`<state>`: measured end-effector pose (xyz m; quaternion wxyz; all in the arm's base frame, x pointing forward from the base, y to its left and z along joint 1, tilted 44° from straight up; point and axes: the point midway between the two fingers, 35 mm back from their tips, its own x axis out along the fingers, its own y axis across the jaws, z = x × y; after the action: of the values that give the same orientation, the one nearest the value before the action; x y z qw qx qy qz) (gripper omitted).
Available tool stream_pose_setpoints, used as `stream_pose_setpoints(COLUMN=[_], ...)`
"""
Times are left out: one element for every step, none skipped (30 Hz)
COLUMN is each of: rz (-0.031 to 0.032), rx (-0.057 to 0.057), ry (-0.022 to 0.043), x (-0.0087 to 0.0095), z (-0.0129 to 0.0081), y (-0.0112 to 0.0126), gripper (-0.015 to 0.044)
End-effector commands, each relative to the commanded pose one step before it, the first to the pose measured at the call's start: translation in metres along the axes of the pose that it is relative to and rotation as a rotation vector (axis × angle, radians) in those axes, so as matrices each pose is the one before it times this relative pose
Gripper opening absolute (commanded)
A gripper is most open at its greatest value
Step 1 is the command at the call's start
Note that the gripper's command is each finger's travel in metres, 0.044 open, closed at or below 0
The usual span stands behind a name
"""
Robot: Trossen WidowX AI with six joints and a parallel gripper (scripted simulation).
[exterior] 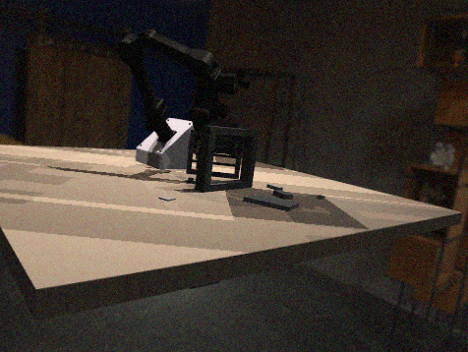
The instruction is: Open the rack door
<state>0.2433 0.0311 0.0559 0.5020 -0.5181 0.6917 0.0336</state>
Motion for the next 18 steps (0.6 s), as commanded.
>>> stream_pose_setpoints(rz=[-0.00304,0.00011,0.00009,0.00007,0.0001,0.00008,0.00006,0.0001,0.00008,0.00006,0.00011,0.00009,0.00007,0.00009,0.00008,0.00006,0.00012,0.0001], rx=[0.0882,0.0138,0.0139,0.0139,0.0137,0.0138,0.0138,0.0136,0.0137,0.0138,0.0135,0.0137,0.0137,0.0134,0.0136,0.0136,0.0148,0.0151], ry=[-0.00396,-0.00006,-0.00004,-0.00001,-0.00005,-0.00003,0.0,-0.00005,-0.00003,-0.00001,-0.00005,-0.00003,-0.00001,-0.00004,-0.00002,-0.00001,-0.00006,-0.00004], x=[0.00057,0.0,0.0,0.00001,0.0,0.00001,0.00001,0.0,0.0,0.00001,0.0,0.0,0.00001,0.0,0.0,0.0,-0.00001,0.0], z=[0.00244,0.00042,0.00038,0.00033,0.00041,0.00037,0.00032,0.00041,0.00037,0.00032,0.0004,0.00036,0.00032,0.00036,0.00034,0.00031,0.00045,0.00041], y=[0.00534,0.00198,0.002,0.002,0.00197,0.00199,0.00199,0.00196,0.00198,0.00198,0.00194,0.00197,0.00197,0.00193,0.00196,0.00196,0.00213,0.00217], gripper=[0.0025,0.0025,0.0025,0.0025,0.0025,0.0025,0.0025,0.0025,0.0025,0.0025,0.0025,0.0025,0.0025,0.0025,0.0025,0.0025,0.0025,0.0025])
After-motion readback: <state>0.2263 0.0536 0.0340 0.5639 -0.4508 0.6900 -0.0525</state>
